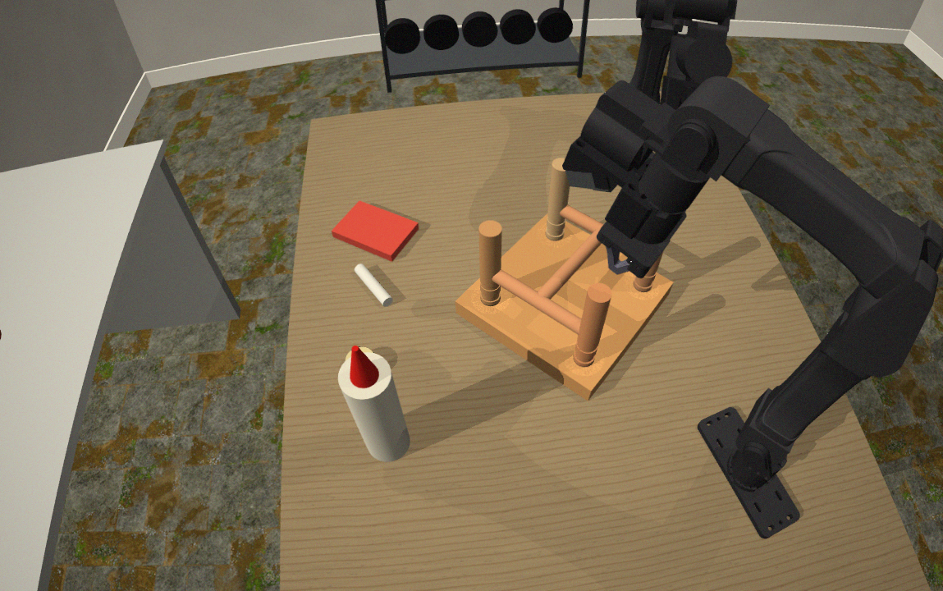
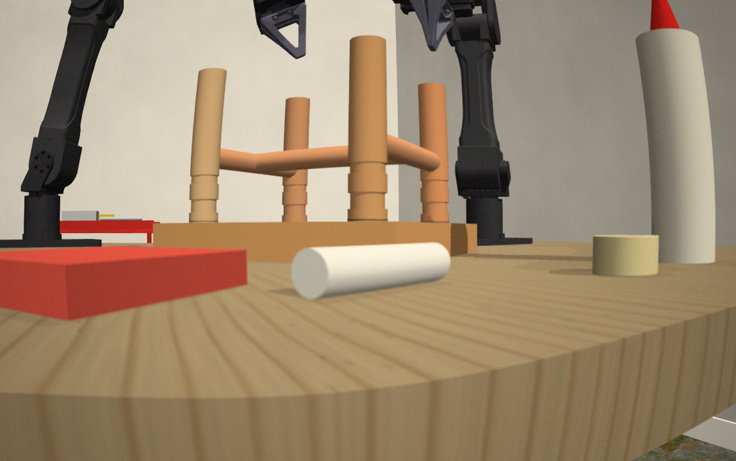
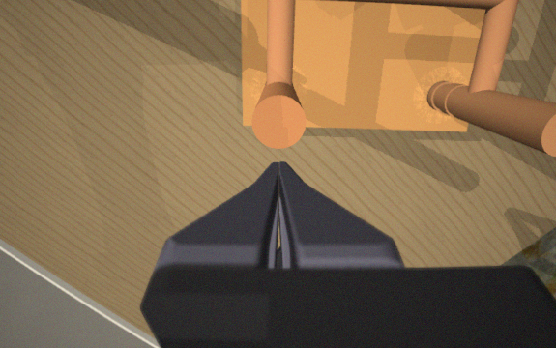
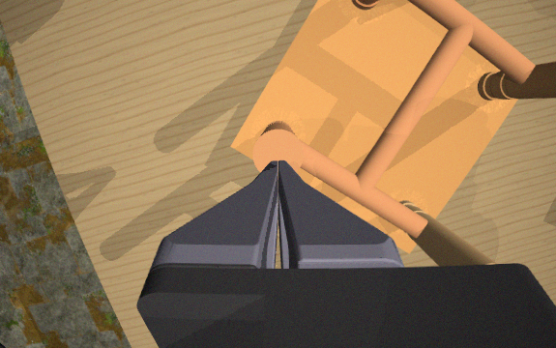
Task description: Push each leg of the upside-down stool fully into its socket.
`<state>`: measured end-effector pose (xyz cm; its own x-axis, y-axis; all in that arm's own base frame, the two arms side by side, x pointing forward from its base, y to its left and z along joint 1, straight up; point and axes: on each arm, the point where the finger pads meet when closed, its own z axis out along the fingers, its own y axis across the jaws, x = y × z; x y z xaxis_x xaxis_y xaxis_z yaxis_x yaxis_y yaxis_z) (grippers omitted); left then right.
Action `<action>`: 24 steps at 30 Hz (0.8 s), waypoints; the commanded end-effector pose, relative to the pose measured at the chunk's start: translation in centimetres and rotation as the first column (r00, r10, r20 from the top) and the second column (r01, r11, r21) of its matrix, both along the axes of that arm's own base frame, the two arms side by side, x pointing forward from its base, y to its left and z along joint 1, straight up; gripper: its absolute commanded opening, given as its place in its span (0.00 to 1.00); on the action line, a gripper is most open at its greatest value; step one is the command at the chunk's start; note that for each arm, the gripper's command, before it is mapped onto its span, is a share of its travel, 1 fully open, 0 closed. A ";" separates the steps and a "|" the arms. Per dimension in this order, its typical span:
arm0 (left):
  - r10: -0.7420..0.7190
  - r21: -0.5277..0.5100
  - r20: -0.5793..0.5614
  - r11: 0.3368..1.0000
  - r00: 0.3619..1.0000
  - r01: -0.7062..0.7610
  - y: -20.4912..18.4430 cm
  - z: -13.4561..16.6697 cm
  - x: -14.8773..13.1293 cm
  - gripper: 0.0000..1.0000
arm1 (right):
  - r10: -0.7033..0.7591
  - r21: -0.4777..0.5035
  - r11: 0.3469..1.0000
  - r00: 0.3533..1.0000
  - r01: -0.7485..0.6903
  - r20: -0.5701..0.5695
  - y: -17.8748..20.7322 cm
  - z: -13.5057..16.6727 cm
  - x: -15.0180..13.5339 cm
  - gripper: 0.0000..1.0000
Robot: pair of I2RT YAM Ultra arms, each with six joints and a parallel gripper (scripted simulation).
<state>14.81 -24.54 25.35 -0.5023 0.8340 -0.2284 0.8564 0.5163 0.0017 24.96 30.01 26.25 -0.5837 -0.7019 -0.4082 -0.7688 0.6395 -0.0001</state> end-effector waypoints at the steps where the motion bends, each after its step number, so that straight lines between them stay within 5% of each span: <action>1: 0.000 -0.012 0.005 1.000 1.000 0.000 0.4 0.4 -0.4 0.00 | -0.003 0.001 1.000 1.000 0.003 0.001 -0.8 0.5 -0.3 0.00; 9: 0.000 -0.012 0.005 1.000 1.000 0.000 0.4 0.4 -0.4 0.00 | -0.003 0.019 1.000 1.000 0.002 0.017 0.3 0.8 0.6 0.00; 24: 0.224 -0.310 0.181 0.937 0.958 -0.160 -0.6 2.6 8.5 0.00 | -0.205 0.249 0.956 0.958 0.153 0.199 -3.2 4.0 7.1 0.00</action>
